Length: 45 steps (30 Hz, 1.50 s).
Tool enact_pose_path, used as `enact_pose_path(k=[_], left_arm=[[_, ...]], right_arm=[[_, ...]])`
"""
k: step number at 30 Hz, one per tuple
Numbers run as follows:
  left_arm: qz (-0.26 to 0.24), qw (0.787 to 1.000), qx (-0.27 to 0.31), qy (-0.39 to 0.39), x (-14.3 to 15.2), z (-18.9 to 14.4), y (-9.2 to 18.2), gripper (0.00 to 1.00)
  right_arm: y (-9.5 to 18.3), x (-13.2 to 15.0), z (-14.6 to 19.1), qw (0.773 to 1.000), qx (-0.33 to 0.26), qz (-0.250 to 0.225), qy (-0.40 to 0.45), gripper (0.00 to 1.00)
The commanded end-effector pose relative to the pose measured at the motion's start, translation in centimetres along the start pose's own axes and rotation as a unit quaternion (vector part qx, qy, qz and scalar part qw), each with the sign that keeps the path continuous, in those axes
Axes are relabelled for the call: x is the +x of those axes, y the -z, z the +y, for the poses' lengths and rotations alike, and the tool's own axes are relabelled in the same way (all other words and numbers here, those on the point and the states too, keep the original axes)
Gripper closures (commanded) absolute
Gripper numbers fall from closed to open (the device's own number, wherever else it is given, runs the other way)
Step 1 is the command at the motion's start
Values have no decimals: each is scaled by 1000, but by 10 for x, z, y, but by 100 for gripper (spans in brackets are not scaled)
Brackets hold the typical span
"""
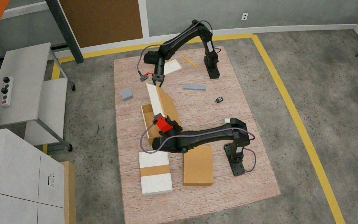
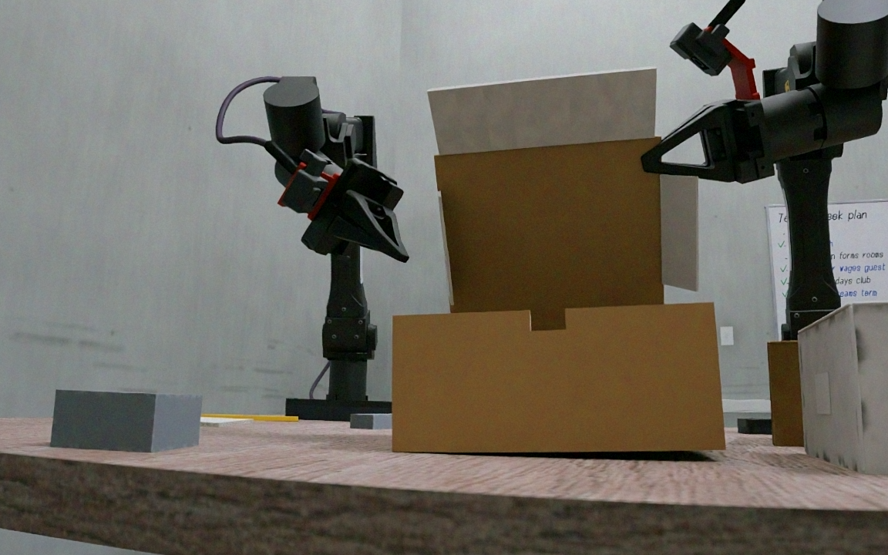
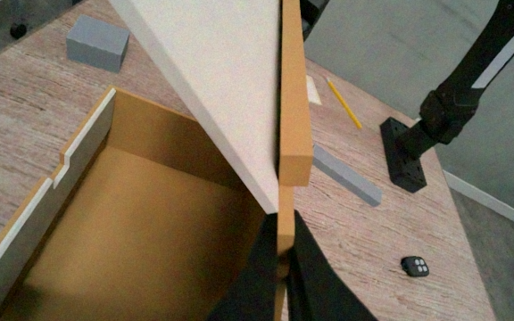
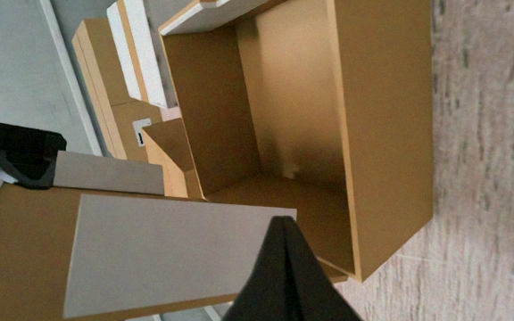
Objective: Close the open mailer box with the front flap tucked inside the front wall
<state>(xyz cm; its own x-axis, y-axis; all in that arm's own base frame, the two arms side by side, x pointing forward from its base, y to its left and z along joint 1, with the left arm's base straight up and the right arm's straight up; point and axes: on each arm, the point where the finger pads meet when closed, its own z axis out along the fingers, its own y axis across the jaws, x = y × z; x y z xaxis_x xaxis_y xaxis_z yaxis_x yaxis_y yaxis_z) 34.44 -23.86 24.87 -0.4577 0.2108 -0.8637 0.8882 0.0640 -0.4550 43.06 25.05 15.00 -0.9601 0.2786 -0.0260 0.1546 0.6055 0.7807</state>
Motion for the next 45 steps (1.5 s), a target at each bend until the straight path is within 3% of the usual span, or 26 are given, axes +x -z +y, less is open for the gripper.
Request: enact_pose_path(k=[1,5,7,16,27,28,34,45], left_arm=[[10,1000,-5,-5,3,-6,-4,99],[10,1000,-5,-5,3,-6,-4,99],[10,1000,-5,-5,3,-6,-4,99],[10,1000,-5,-5,3,-6,-4,99],[10,1000,-5,-5,3,-6,-4,99],[10,1000,-5,-5,3,-6,-4,99],[10,1000,-5,-5,3,-6,-4,99],[10,1000,-5,-5,3,-6,-4,99]], right_arm=[[17,8,28,999,-23,-5,32,99],[19,4,15,1000,-16,-8,18,99],[19,4,26,999,-22,-9,29,99],[15,0,13,1000,-13,-8,18,99],[21,0,21,999,-17,-16,26,99],[30,-11,25,998,-20,-41,40,99],[34,-14,18,996,-10,-62,65,99],[98,-43,30,959,14,-205,193,99]])
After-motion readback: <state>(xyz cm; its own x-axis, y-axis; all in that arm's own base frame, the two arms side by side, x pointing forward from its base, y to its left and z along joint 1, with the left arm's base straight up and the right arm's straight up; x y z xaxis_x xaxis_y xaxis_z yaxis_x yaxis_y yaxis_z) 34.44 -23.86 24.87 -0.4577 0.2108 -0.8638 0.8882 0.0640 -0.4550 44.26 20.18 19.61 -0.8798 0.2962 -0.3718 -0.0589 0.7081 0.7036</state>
